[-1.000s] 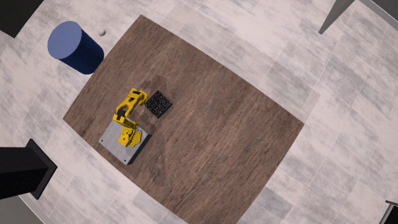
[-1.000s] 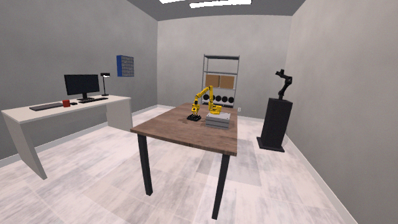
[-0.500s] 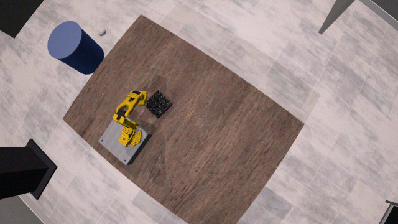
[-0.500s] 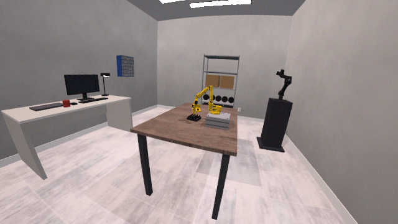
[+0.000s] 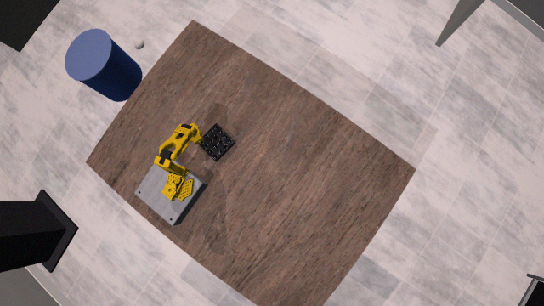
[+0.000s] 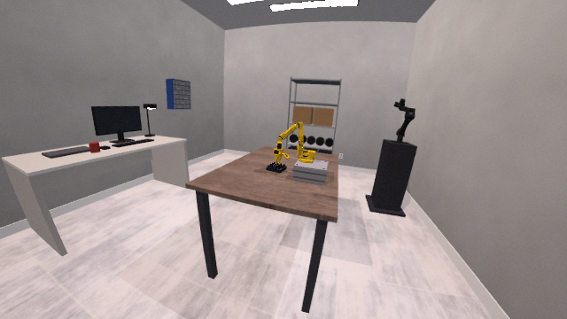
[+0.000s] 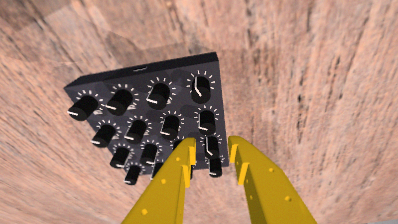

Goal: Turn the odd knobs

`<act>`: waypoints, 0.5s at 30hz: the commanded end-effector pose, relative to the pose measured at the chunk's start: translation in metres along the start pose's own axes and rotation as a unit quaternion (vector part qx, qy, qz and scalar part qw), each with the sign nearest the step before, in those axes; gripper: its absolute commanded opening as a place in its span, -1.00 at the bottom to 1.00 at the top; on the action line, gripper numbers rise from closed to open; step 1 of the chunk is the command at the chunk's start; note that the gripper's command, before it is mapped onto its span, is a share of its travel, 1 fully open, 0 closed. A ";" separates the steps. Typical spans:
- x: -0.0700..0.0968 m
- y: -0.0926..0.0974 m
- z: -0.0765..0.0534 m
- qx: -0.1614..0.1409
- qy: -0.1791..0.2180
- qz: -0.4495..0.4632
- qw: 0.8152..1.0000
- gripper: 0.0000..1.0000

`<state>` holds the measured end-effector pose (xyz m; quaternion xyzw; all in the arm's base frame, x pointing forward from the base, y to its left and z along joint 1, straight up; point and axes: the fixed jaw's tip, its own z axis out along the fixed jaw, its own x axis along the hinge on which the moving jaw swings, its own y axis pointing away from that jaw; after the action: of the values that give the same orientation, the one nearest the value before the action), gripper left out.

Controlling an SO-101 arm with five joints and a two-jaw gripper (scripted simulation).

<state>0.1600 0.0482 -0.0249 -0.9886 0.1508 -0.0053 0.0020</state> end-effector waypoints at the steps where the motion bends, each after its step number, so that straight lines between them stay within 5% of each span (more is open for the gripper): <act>1: -0.001 0.000 0.001 -0.004 -0.008 -0.070 0.997 -0.82; 15: 0.002 -0.001 0.001 -0.003 -0.008 -0.260 0.965 -0.81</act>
<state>0.1638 0.0481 -0.0248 -0.9958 -0.0913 -0.0056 0.0007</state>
